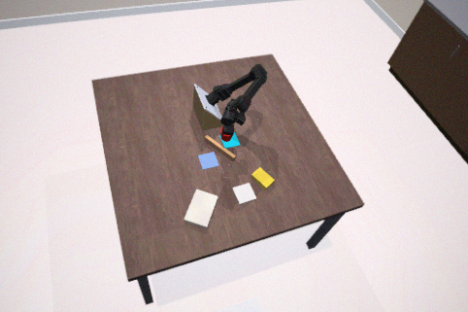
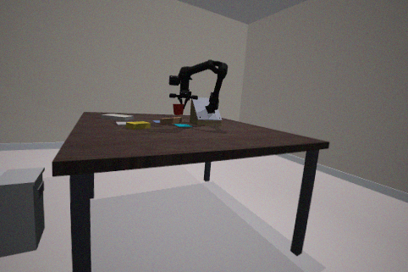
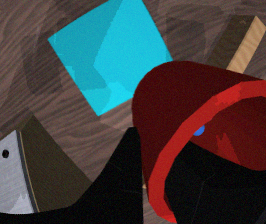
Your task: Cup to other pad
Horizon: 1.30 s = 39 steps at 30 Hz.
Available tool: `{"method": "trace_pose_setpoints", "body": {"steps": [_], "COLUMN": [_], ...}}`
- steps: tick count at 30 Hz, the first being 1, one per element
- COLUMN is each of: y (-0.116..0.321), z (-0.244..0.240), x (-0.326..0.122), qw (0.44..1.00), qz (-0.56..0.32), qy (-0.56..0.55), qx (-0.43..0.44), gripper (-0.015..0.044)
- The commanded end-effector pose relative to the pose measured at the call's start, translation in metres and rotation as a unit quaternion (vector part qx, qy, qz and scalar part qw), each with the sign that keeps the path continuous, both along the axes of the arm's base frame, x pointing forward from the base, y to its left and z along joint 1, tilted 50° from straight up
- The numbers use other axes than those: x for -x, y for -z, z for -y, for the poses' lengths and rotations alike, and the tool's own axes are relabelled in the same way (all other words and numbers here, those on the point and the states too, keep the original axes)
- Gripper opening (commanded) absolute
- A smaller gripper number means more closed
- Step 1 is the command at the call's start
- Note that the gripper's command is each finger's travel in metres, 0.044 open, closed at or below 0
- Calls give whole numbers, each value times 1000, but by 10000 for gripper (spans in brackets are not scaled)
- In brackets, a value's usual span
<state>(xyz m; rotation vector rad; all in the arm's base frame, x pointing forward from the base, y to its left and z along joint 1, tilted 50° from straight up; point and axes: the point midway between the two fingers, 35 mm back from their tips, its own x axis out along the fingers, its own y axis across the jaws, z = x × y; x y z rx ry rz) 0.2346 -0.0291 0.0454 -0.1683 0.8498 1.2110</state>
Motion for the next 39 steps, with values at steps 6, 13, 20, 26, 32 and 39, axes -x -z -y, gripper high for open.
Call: {"method": "trace_pose_setpoints", "body": {"steps": [6, 13, 20, 26, 32, 39], "y": [-13, -21, -29, -33, -29, -23], "z": [-11, -18, -26, -30, -34, -40], "x": [8, 13, 19, 22, 21, 19], "qw": [1000, 1000, 1000, 1000, 1000, 1000], "qz": [0, 0, 0, 0, 0, 0], "qy": [2, 2, 2, 2, 2, 2], "qx": [-1, -2, -2, -2, -2, -1], "gripper": [0, 0, 0, 0, 0, 0]}}
